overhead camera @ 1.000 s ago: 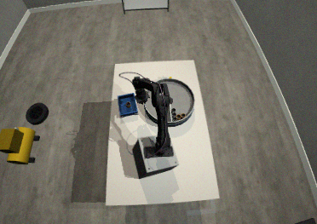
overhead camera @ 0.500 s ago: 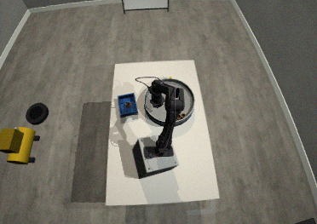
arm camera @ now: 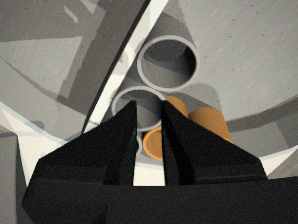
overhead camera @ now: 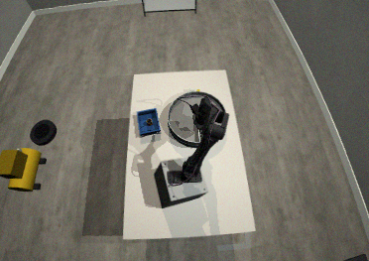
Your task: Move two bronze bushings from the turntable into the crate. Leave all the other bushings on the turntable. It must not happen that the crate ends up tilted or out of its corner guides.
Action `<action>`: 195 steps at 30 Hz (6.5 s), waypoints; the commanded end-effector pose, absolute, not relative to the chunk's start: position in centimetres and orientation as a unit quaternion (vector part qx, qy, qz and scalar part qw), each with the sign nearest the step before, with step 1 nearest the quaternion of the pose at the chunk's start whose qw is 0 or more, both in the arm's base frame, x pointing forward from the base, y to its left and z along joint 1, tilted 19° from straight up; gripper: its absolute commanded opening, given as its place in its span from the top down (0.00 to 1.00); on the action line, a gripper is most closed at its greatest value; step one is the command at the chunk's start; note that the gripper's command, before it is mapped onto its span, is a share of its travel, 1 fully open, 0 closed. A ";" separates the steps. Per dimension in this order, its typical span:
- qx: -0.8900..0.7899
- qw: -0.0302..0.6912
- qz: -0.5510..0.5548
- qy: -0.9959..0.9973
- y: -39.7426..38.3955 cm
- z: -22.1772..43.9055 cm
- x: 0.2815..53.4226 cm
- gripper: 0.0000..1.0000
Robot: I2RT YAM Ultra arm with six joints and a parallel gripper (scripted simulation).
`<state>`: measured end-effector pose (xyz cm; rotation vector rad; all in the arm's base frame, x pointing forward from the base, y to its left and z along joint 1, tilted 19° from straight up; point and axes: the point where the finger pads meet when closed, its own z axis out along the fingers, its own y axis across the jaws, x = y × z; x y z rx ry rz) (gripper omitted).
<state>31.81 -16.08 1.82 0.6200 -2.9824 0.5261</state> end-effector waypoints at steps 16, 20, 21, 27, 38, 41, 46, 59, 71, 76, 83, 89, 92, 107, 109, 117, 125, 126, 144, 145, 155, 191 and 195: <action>0.246 0.002 0.175 -0.953 -22.9 5.6 29.9 0.85; 0.248 0.003 0.176 -0.953 -23.7 5.8 29.5 0.85; 0.248 0.003 0.176 -0.953 -23.9 5.9 29.4 0.85; 0.251 0.003 0.176 -0.952 -24.3 6.0 29.2 0.85; 0.251 0.003 0.177 -0.952 -24.5 6.1 29.1 0.85; 0.251 0.003 0.177 -0.952 -24.5 6.1 29.1 0.85; 0.250 0.003 0.177 -0.952 -24.5 6.1 29.1 0.85; 0.250 0.003 0.177 -0.952 -24.5 6.1 29.1 0.85; 0.250 0.003 0.177 -0.952 -24.5 6.1 29.1 0.85; 0.250 0.003 0.176 -0.952 -24.7 6.1 29.2 0.85; 0.253 0.003 0.176 -0.951 -24.6 5.9 29.5 0.85; 0.253 0.003 0.176 -0.951 -24.6 5.9 29.5 0.85; 0.253 0.003 0.176 -0.951 -24.6 5.9 29.5 0.85; 0.253 0.003 0.176 -0.951 -24.6 5.9 29.5 0.85; 0.253 0.003 0.176 -0.951 -24.6 5.9 29.5 0.85; 0.253 0.001 0.177 -0.951 -24.5 6.0 29.6 0.85; 0.255 0.001 0.176 -0.951 -23.9 5.7 29.5 0.85; 0.255 0.002 0.175 -0.951 -23.9 5.7 29.5 0.85; 0.255 0.002 0.175 -0.951 -23.8 5.7 29.5 0.85; 0.255 0.002 0.175 -0.951 -23.8 5.7 29.5 0.85; 0.255 0.002 0.175 -0.951 -23.8 5.7 29.5 0.85; 0.253 0.003 0.173 -0.952 -23.7 5.4 29.4 0.85; 0.253 0.003 0.173 -0.952 -23.7 5.4 29.4 0.85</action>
